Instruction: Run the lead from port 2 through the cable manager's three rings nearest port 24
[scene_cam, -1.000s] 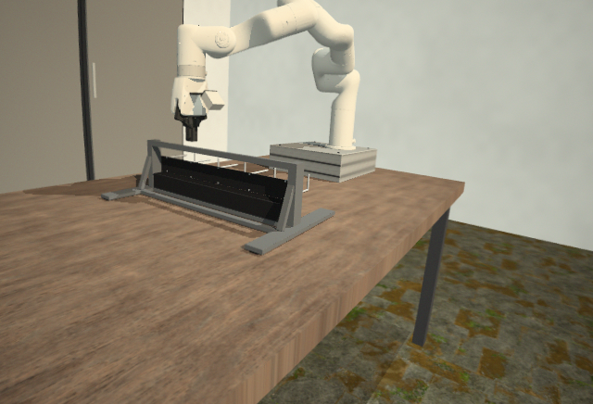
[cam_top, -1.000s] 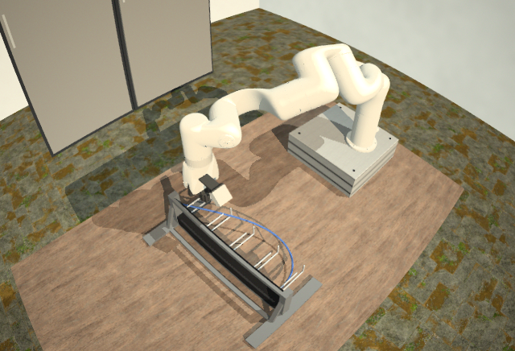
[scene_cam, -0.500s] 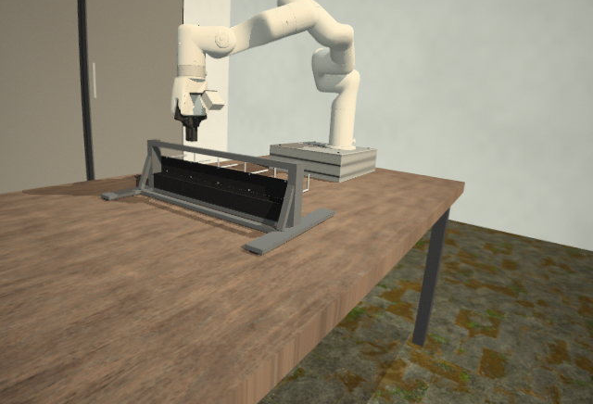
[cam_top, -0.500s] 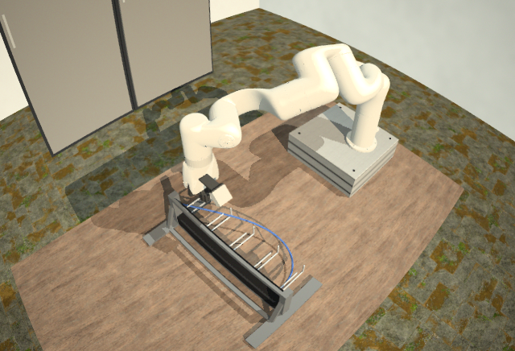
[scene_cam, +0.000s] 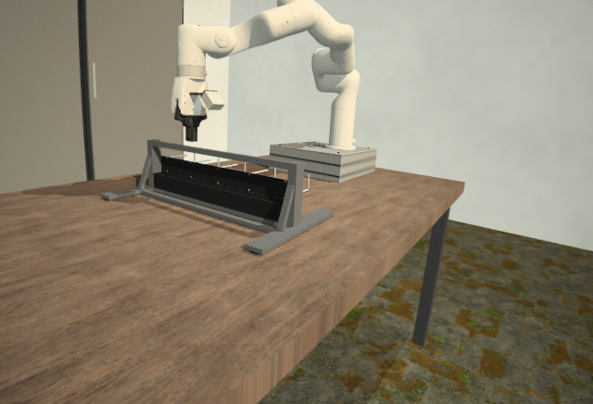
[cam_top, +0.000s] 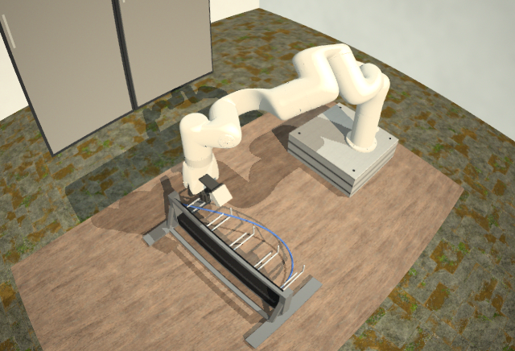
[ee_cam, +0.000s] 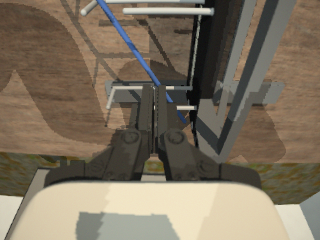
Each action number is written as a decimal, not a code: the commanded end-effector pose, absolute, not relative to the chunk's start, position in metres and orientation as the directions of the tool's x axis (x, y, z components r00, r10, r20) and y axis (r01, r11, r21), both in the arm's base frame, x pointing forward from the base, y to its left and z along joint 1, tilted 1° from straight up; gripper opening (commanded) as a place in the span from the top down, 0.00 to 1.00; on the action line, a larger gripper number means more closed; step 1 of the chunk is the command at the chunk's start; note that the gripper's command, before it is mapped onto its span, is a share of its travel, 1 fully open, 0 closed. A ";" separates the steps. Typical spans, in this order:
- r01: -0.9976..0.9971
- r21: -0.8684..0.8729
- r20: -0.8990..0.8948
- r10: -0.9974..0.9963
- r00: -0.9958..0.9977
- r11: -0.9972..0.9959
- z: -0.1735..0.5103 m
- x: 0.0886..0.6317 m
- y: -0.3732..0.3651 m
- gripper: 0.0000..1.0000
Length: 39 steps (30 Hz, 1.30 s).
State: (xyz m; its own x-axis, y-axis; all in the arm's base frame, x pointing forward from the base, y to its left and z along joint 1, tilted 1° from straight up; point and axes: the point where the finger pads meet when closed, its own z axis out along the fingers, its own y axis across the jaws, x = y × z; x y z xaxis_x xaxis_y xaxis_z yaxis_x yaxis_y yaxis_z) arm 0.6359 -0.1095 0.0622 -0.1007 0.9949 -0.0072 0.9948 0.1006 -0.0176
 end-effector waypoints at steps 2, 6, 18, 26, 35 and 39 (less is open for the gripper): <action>0.995 -0.013 -0.009 0.995 -0.101 0.101 0.065 0.637 -0.110 1.00; 0.995 -0.013 -0.009 0.995 -0.101 0.101 0.065 0.637 -0.110 1.00; 0.995 -0.013 -0.009 0.995 -0.101 0.101 0.065 0.637 -0.110 1.00; 0.995 -0.008 -0.015 0.995 -0.096 0.096 0.068 0.631 -0.086 1.00; 0.997 0.004 -0.024 0.997 -0.080 0.080 0.075 0.591 0.001 1.00; 0.997 0.004 -0.022 0.997 -0.076 0.076 0.074 0.572 0.027 1.00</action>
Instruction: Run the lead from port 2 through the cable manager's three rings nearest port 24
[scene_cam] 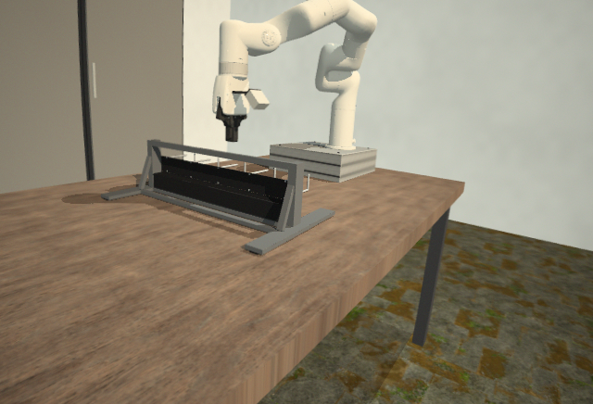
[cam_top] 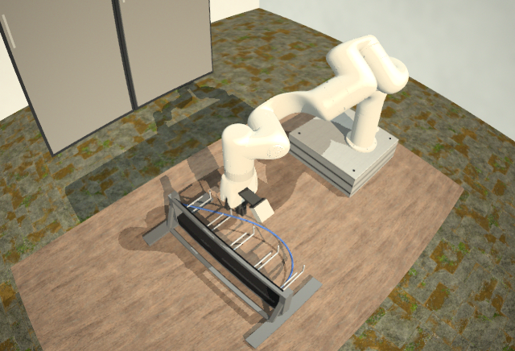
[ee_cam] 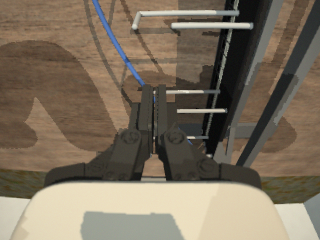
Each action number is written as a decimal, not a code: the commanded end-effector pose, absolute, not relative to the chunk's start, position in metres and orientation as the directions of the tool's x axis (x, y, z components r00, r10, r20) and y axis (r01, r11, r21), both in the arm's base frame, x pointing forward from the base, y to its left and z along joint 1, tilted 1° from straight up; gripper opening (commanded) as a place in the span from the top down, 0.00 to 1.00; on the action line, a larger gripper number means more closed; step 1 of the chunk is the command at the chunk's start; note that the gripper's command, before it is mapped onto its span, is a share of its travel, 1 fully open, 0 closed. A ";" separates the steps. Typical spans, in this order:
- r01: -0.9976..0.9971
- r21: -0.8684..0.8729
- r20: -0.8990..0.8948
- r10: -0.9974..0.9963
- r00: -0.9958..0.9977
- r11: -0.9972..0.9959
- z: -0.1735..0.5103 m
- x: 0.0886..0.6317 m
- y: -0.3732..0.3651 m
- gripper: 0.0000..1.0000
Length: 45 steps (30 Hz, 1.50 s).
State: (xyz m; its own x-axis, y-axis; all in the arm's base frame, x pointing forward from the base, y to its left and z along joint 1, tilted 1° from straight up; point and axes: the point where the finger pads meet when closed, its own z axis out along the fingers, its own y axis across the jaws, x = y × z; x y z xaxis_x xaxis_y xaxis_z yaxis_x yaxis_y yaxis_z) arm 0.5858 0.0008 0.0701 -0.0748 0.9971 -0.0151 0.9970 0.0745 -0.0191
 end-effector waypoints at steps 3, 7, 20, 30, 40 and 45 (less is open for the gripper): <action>0.997 0.000 -0.017 0.997 -0.074 0.074 0.071 0.549 0.053 1.00; 0.997 -0.009 -0.011 0.997 -0.073 0.073 0.066 0.517 0.082 1.00; 0.997 -0.012 -0.009 0.997 -0.073 0.073 0.064 0.509 0.089 0.67; 0.997 -0.012 -0.009 0.997 -0.073 0.073 0.064 0.509 0.089 0.67; 0.997 -0.012 -0.009 0.997 -0.073 0.073 0.064 0.509 0.089 0.67; 0.997 -0.012 -0.009 0.997 -0.073 0.073 0.064 0.509 0.089 0.67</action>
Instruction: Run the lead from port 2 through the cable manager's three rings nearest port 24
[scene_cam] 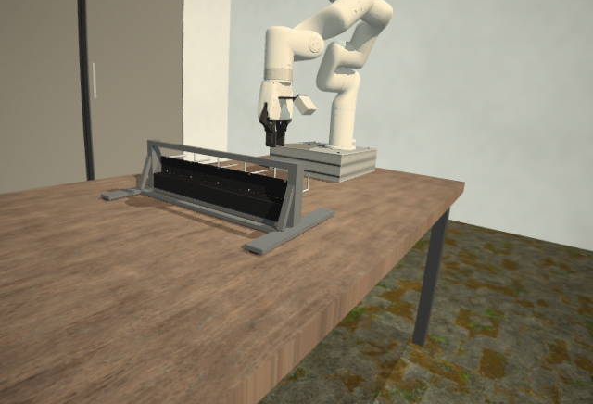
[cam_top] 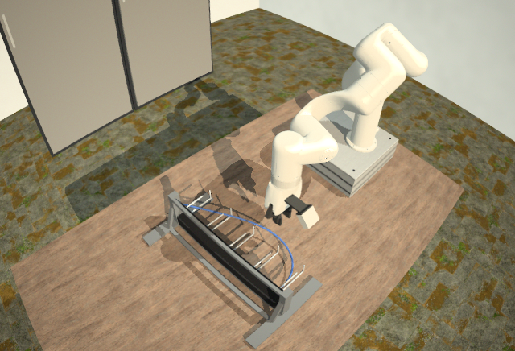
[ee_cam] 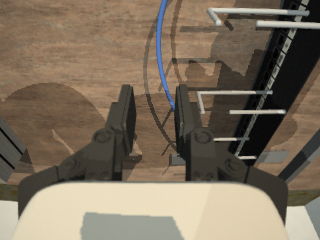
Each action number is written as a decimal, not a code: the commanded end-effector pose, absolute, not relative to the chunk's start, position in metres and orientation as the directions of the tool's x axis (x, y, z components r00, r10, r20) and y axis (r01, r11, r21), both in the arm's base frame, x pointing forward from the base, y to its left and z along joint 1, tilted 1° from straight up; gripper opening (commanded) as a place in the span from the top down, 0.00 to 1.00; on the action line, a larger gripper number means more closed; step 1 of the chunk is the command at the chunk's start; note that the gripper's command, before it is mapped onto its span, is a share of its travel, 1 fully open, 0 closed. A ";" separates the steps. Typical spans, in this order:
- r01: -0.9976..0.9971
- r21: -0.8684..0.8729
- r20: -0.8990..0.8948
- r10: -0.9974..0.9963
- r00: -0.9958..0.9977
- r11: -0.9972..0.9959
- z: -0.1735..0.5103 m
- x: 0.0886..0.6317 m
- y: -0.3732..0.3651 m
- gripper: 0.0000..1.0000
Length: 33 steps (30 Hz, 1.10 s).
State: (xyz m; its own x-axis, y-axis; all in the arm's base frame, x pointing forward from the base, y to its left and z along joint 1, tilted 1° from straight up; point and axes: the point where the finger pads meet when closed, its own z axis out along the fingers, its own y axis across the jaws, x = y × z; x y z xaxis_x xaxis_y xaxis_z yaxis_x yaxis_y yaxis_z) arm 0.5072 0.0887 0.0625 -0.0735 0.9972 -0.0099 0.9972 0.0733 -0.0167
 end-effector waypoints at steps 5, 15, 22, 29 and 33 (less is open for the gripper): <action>0.997 -0.012 -0.009 0.997 -0.073 0.073 0.064 0.509 0.089 0.67; 0.997 -0.012 -0.009 0.997 -0.073 0.073 0.056 0.509 0.089 0.67; 0.997 -0.012 -0.009 0.997 -0.073 0.073 0.046 0.508 0.089 0.67; 0.997 -0.012 -0.009 0.997 -0.073 0.073 0.027 0.508 0.088 0.67; 0.997 -0.012 -0.009 0.997 -0.073 0.073 0.015 0.508 0.088 0.67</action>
